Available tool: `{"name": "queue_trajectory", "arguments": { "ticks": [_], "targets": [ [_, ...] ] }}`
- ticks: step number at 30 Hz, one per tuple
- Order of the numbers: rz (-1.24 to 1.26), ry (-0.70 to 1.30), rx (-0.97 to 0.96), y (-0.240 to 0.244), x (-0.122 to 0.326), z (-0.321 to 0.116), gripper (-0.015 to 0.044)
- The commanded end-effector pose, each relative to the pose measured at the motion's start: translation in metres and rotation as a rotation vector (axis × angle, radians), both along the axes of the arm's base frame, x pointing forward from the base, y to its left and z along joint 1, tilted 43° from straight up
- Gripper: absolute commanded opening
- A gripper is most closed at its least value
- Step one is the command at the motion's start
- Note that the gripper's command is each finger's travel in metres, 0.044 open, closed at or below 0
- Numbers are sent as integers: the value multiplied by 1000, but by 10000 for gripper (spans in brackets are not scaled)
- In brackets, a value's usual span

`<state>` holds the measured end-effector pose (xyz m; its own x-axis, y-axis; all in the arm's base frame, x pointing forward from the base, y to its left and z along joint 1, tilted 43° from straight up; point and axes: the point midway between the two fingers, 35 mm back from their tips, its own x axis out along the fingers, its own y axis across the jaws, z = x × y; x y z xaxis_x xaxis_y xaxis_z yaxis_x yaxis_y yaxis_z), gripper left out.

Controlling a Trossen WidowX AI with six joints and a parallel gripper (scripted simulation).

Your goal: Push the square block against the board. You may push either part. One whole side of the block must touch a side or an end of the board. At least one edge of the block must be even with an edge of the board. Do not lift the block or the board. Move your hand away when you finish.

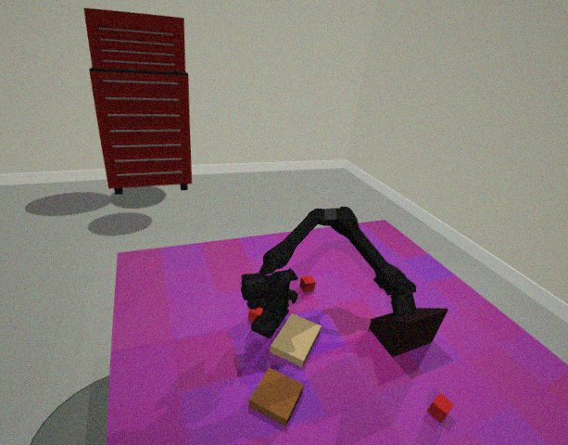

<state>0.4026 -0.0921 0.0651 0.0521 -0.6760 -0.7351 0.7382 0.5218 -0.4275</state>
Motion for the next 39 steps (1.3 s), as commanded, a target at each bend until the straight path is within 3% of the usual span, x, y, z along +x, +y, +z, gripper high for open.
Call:
{"name": "queue_trajectory", "arguments": {
  "ticks": [1,39],
  "targets": [
    [3,6,-5,2,-4,-4,0],
    [3,8,-4,25,-35,-28,0]
  ]
}}
